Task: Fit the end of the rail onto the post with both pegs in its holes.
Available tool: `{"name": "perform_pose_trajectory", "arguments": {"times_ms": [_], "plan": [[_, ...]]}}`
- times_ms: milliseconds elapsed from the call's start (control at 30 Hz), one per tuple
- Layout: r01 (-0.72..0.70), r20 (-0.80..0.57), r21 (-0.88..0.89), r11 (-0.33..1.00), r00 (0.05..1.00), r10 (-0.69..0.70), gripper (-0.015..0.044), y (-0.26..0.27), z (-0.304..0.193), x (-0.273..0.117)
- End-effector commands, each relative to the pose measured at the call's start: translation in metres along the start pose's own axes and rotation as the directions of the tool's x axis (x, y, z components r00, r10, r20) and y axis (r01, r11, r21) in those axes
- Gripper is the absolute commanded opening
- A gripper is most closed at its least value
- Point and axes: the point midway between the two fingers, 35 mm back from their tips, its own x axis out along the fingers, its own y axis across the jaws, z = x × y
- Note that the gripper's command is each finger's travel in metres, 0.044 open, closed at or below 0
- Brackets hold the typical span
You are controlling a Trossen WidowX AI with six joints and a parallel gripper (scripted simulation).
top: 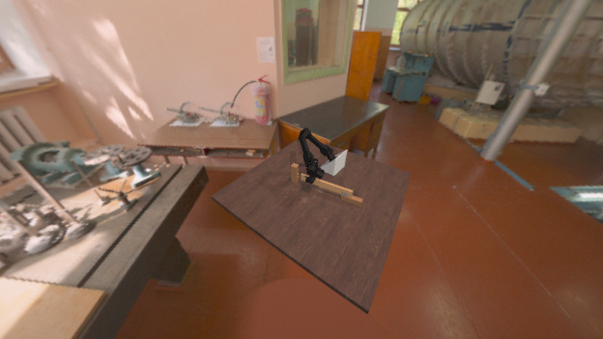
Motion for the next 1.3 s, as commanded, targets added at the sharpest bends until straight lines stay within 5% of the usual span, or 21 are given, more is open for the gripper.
{"name": "perform_pose_trajectory", "arguments": {"times_ms": [0, 1267], "plan": [[0.007, 0.001, -0.001, 1.0, 1.0, -0.007, 0.0, -0.002, -0.002, -0.002], [0.007, 0.0, -0.001, 1.0, 1.0, -0.007, 0.0, -0.001, -0.014, -0.001]]}}
